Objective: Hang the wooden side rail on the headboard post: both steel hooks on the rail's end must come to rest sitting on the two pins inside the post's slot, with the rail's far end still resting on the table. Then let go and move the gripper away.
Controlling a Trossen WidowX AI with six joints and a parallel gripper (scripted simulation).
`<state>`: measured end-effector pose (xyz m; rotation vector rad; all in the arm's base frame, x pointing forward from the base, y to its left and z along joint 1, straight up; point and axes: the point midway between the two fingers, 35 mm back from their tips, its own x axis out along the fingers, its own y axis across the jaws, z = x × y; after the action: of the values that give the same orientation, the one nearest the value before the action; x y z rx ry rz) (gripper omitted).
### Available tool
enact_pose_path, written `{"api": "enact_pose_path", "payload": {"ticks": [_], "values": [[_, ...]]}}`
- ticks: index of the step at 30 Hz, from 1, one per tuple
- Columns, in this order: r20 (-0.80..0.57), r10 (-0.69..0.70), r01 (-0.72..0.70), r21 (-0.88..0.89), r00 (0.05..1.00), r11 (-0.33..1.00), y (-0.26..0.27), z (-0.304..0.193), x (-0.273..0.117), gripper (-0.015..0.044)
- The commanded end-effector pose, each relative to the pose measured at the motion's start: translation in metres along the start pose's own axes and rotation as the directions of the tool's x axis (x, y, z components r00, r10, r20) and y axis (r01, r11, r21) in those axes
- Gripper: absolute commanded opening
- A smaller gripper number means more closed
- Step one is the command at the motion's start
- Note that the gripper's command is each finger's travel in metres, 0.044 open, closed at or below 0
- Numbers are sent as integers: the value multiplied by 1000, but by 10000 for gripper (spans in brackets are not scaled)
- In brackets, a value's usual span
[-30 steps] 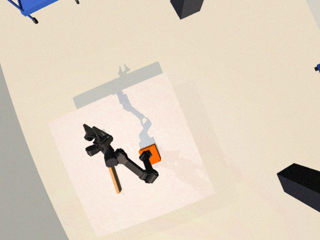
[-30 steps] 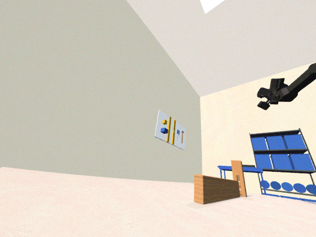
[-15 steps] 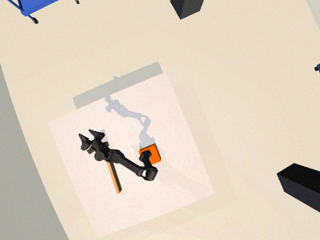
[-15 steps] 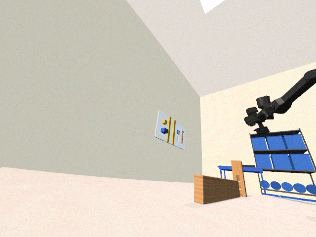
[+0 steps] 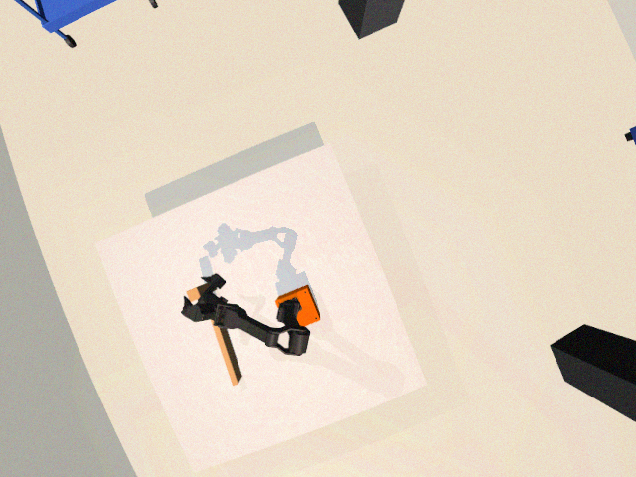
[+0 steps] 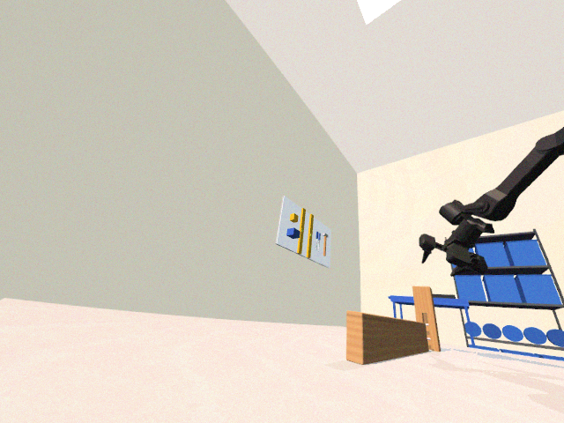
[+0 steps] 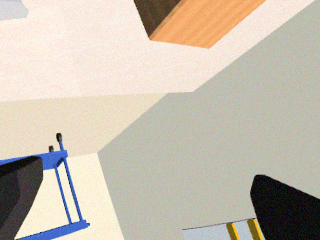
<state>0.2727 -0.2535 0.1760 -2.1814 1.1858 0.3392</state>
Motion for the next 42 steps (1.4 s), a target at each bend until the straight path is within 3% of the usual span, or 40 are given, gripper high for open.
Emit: {"api": "enact_pose_path", "payload": {"ticks": [1, 5, 33, 36, 42], "values": [[241, 26, 54, -321, 970, 946, 8, 78, 0, 440], [373, 53, 147, -488, 926, 860, 15, 122, -8, 440], [377, 54, 151, -493, 924, 857, 16, 123, -8, 440], [372, 63, 97, -397, 926, 913, 14, 125, -8, 440], [345, 98, -121, 46, 933, 992, 8, 133, -6, 440]]}}
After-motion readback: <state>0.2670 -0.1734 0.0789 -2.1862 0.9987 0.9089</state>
